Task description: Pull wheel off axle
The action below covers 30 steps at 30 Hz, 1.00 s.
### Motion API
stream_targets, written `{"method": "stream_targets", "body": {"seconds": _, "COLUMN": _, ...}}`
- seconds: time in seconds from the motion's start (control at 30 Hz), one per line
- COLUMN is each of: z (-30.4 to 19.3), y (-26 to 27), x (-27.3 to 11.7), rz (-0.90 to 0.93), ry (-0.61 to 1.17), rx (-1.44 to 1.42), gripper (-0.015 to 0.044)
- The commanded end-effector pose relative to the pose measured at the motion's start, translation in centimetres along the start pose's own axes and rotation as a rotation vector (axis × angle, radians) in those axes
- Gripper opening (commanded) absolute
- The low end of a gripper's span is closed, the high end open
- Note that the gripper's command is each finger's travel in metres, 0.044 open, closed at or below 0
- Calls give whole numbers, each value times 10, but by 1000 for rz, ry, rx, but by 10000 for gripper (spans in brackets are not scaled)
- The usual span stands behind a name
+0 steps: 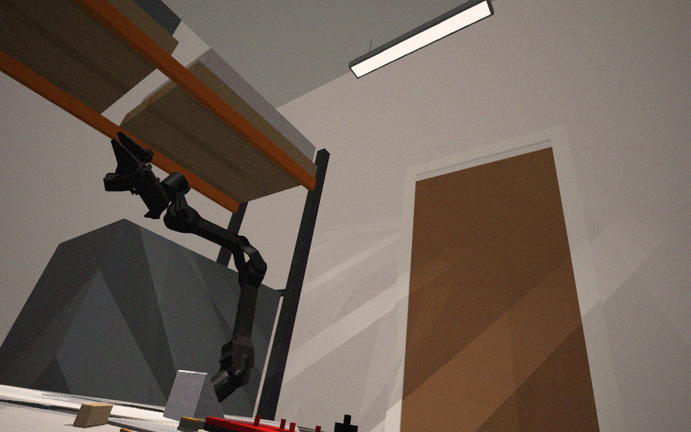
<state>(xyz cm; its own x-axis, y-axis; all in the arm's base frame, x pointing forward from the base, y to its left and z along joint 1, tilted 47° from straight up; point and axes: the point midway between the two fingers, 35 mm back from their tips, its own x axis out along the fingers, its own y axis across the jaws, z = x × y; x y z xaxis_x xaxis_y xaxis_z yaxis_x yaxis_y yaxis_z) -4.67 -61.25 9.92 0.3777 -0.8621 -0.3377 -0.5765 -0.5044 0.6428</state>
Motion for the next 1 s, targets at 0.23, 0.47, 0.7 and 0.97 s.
{"method": "stream_targets", "body": {"seconds": 0.23, "z": -91, "y": -105, "x": 31, "rz": -306, "ry": 86, "rx": -164, "gripper": 300}}
{"method": "stream_targets", "body": {"seconds": 0.47, "z": -143, "y": -177, "x": 31, "rz": -500, "ry": 159, "rx": -297, "gripper": 300}}
{"method": "stream_targets", "body": {"seconds": 0.7, "z": -195, "y": -254, "x": 14, "rz": -712, "ry": 240, "rx": -412, "gripper": 300}}
{"method": "stream_targets", "body": {"seconds": 0.97, "z": -248, "y": -341, "x": -29, "rz": -964, "ry": 343, "rx": -547, "gripper": 300}}
